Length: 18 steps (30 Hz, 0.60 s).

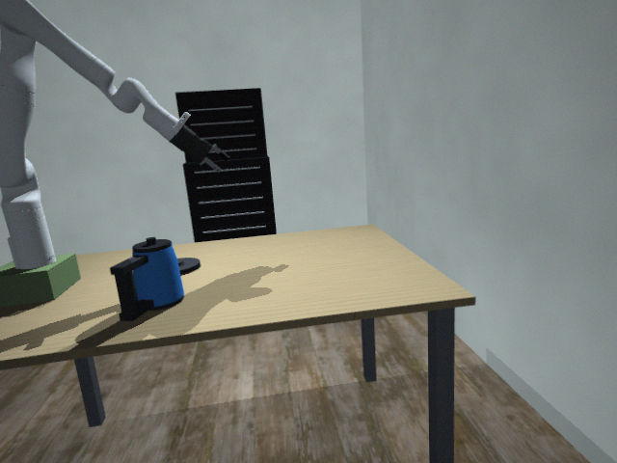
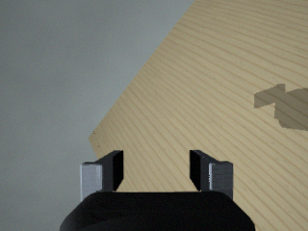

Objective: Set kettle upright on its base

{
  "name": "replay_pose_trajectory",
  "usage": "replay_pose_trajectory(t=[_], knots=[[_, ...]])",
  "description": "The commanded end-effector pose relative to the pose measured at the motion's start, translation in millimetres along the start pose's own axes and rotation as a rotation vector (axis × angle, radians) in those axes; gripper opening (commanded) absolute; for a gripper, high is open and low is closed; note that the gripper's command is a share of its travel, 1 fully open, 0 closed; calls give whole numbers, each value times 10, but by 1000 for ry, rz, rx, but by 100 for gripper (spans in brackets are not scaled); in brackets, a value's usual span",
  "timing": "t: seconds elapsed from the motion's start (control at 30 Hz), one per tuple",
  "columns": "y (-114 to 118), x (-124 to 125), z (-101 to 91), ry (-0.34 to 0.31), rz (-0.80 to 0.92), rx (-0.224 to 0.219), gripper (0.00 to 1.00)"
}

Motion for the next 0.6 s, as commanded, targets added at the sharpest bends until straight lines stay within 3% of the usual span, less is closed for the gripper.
replay_pose_trajectory(t=[0.0,0.57], knots=[[-31,41,12,3,-13,9,100],[-114,154,28,9,-77,37,100]])
Point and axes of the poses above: the point where the finger pads meet when closed, its own z axis out along the fingers, its own y axis across the jaws, x = y × z, the point moved 8 cm from there along -z, back along the fingers, and after that the axes turned 4 degrees about z, right-handed, at the moved point
